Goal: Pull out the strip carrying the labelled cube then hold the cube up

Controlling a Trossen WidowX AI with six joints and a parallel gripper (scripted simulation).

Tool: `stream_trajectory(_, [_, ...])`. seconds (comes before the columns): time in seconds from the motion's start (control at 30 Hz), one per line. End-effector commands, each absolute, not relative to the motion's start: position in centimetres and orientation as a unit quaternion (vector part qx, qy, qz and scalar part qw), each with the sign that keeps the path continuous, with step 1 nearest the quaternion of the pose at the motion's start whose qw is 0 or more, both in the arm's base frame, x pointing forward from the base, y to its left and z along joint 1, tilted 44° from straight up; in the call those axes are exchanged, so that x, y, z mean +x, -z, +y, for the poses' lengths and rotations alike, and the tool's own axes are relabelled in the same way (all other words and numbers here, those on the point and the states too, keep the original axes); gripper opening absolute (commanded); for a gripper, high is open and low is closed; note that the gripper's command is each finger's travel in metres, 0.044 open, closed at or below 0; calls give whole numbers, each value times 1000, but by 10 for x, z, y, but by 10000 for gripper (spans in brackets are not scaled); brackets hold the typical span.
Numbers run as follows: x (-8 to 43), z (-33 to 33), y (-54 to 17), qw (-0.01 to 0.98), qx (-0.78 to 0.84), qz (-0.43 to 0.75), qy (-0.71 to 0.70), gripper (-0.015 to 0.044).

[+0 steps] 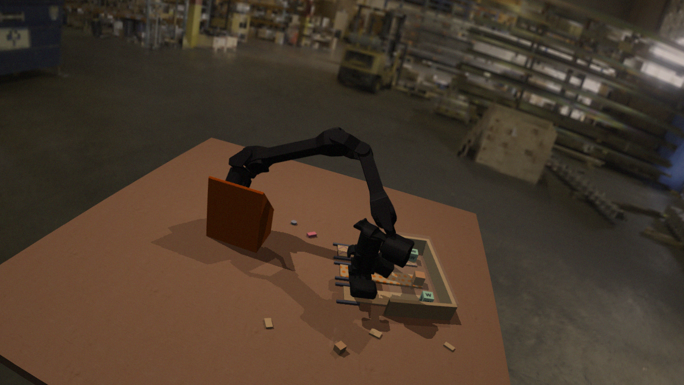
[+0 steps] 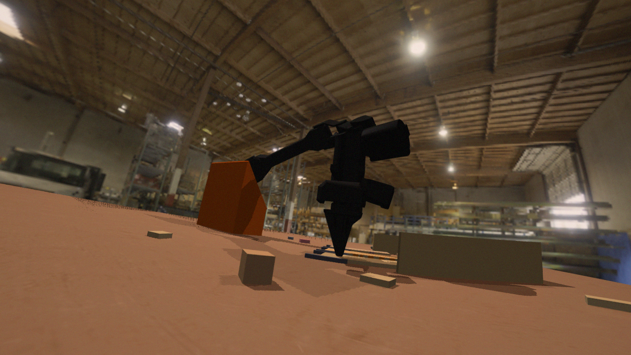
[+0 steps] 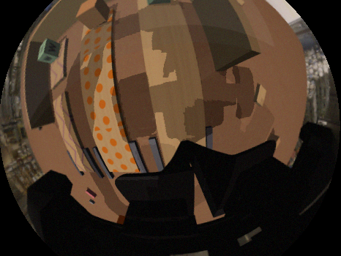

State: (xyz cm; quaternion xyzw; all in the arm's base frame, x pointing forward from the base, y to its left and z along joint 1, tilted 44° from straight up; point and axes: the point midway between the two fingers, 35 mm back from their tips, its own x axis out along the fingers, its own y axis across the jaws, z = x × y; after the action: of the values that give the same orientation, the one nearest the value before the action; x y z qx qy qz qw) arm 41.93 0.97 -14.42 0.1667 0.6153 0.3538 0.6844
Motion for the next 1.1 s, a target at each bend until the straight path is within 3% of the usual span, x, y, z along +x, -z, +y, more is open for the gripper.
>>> stream_trajectory(0.0, [420,13,146,683,169,615,-355,0])
stream_trajectory(1.07, [405,9,153,683,169,616,-355,0])
